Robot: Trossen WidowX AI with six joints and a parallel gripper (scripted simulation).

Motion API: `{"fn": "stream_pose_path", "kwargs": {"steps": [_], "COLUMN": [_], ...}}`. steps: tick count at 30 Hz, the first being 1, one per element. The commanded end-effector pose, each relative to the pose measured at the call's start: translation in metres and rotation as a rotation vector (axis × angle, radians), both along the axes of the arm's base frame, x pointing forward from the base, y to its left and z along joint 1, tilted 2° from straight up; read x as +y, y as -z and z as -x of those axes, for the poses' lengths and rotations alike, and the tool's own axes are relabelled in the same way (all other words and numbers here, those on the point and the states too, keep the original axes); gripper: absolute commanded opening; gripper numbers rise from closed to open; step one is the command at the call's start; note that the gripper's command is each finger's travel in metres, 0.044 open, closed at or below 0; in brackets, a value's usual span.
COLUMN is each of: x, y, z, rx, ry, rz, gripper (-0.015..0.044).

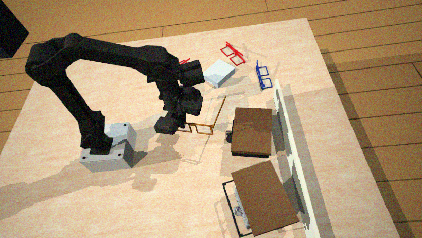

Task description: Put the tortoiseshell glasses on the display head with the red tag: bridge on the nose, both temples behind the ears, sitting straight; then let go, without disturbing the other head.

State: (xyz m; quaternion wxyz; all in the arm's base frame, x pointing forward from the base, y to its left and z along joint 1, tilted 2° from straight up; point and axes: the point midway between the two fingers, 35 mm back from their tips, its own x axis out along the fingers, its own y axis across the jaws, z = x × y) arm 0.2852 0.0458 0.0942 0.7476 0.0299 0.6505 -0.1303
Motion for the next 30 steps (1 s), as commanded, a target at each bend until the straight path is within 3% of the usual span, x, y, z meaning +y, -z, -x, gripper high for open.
{"fn": "stream_pose_path", "kwargs": {"steps": [1,30], "x": [0.01,0.085], "y": [-0.004,-0.02], "z": [-0.002,0.006], "rx": [-0.04,-0.344], "ry": [0.094,0.756], "rz": [0.008,-0.082], "gripper": [0.0,0.0]}}
